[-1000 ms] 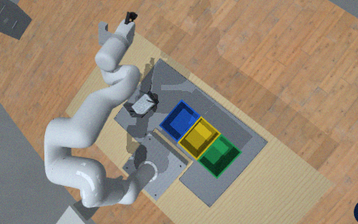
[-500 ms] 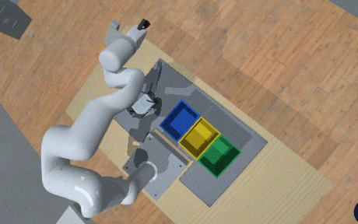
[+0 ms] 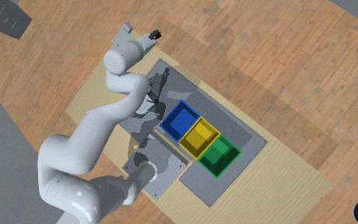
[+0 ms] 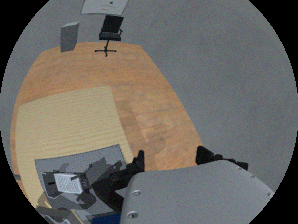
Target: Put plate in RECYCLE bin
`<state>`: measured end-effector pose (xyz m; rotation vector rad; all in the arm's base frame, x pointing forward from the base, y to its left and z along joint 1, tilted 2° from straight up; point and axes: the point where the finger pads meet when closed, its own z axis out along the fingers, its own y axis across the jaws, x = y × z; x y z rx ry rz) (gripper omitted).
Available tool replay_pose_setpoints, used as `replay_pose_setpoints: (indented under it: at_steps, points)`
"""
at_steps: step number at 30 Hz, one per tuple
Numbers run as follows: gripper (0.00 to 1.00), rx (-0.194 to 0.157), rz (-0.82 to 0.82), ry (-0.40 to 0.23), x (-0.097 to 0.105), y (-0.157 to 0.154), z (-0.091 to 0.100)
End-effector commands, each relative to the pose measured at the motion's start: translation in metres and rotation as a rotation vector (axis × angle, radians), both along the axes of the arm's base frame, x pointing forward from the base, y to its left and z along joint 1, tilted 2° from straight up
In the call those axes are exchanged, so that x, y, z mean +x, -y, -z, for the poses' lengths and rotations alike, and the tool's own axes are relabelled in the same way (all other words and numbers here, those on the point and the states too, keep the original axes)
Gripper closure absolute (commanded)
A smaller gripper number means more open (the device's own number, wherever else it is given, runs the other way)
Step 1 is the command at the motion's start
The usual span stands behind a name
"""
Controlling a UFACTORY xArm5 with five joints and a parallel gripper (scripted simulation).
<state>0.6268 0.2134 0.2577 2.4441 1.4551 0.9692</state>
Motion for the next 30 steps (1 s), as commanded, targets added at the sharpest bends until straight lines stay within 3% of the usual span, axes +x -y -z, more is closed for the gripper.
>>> replay_pose_setpoints:
  at_steps: [1, 3, 7, 10, 14, 26, 30]
  points:
    - [0.0, 0.008, 0.037, -0.027, -0.008, 0.014, -0.002]
    - [0.0, 0.008, 0.037, -0.027, -0.008, 0.014, -0.002]
    - [0.0, 0.031, 0.125, -0.102, -0.016, 0.034, -0.001]
    - [0.0, 0.028, 0.127, -0.101, -0.021, 0.039, 0.0]
    - [0.0, 0.05, 0.218, -0.173, -0.032, 0.058, 0.001]
    - [0.0, 0.066, 0.314, -0.243, -0.055, 0.087, 0.003]
    - [0.0, 0.086, 0.41, -0.312, -0.068, 0.103, 0.004]
